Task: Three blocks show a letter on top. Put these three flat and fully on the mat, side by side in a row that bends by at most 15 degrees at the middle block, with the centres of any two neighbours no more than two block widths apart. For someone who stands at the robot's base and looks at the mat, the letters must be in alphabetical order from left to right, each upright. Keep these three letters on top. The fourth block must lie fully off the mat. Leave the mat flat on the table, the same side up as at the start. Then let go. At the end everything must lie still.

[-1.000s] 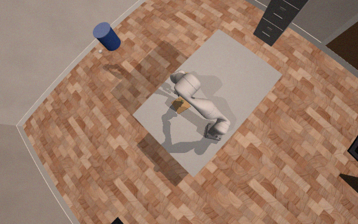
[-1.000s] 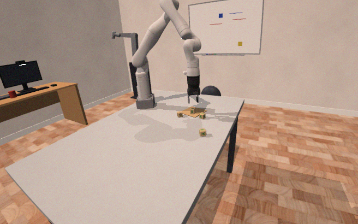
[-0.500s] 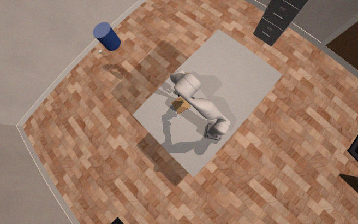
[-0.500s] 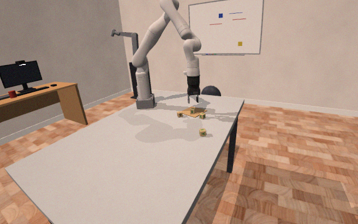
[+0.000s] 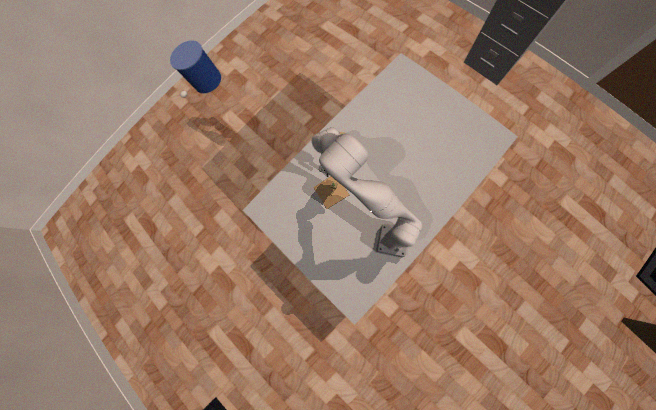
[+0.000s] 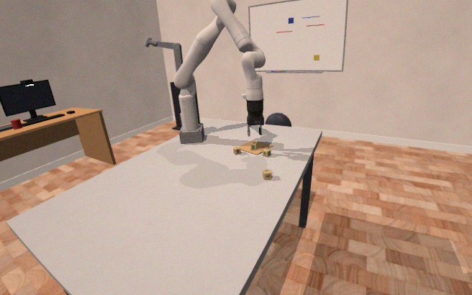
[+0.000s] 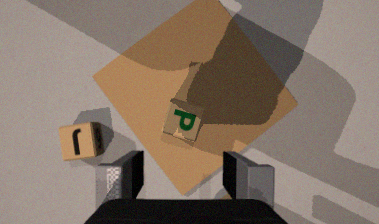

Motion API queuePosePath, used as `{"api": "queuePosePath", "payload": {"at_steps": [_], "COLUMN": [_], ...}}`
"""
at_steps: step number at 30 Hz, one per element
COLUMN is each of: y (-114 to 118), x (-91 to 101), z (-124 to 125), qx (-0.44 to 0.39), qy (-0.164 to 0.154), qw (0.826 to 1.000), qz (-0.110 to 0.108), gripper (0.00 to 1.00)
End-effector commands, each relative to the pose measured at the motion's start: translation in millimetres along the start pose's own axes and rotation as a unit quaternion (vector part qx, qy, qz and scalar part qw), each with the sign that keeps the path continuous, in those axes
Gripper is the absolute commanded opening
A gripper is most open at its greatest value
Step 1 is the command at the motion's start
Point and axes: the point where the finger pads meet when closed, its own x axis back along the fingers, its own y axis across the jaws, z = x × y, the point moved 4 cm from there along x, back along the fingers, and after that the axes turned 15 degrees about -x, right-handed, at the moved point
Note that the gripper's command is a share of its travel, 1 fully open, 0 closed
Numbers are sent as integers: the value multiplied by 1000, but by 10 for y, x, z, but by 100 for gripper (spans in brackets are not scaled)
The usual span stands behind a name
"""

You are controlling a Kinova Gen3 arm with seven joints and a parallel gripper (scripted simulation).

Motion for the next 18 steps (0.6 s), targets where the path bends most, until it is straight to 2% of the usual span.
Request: {"api": "queuePosePath", "payload": {"at_steps": [1,9,18], "y": [5,41,602], "x": [7,5,-28], "z": [-2,-36,-647], "qx": [0,0,0], "qy": [0,0,0], "qw": [1000,1000,1000], "qz": [-1,-1,-1], "gripper": [100,100,100]}}
